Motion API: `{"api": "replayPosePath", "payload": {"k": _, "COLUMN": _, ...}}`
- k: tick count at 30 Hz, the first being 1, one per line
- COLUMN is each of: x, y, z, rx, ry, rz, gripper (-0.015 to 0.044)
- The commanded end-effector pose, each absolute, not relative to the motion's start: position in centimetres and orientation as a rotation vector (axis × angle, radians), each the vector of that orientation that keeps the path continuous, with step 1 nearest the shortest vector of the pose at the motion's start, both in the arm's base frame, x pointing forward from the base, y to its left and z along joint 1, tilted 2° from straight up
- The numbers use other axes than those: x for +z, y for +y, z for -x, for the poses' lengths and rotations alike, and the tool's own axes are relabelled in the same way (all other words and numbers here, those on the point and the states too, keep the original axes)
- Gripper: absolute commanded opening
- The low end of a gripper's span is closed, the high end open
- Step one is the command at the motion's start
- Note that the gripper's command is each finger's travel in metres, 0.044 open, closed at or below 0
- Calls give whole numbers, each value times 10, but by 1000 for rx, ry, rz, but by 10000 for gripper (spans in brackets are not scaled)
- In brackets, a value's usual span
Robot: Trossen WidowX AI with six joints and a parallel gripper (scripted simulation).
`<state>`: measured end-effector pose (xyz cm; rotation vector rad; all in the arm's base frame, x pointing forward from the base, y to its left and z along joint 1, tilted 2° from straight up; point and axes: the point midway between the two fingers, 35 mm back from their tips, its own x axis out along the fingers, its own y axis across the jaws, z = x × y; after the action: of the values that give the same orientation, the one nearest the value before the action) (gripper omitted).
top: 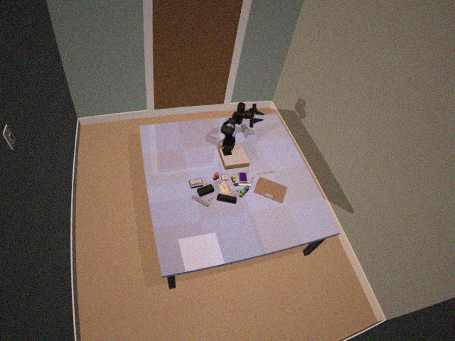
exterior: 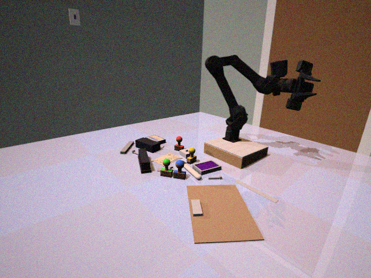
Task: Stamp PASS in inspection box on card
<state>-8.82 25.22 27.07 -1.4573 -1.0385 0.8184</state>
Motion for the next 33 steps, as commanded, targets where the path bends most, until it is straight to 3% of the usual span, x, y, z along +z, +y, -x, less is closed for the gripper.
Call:
{"api": "replayPosePath", "payload": {"k": 1, "x": 277, "y": 281, "z": 73, "rx": 813, "ry": -962, "rz": 1429, "gripper": 212}}
{"api": "replayPosePath", "payload": {"k": 8, "x": 267, "y": 336, "z": 17, "rx": 819, "ry": -739, "rz": 1422, "gripper": 212}}
{"api": "replayPosePath", "payload": {"k": 18, "x": 228, "y": 373, "z": -115, "rx": 820, "ry": -242, "rz": 1340, "gripper": 212}}
{"api": "replayPosePath", "payload": {"k": 25, "x": 187, "y": 346, "z": -226, "rx": 729, "ry": 229, "rz": 1164, "gripper": 212}}
{"api": "replayPosePath", "payload": {"k": 33, "x": 143, "y": 258, "z": -333, "rx": 501, "ry": 752, "rz": 843, "gripper": 212}}
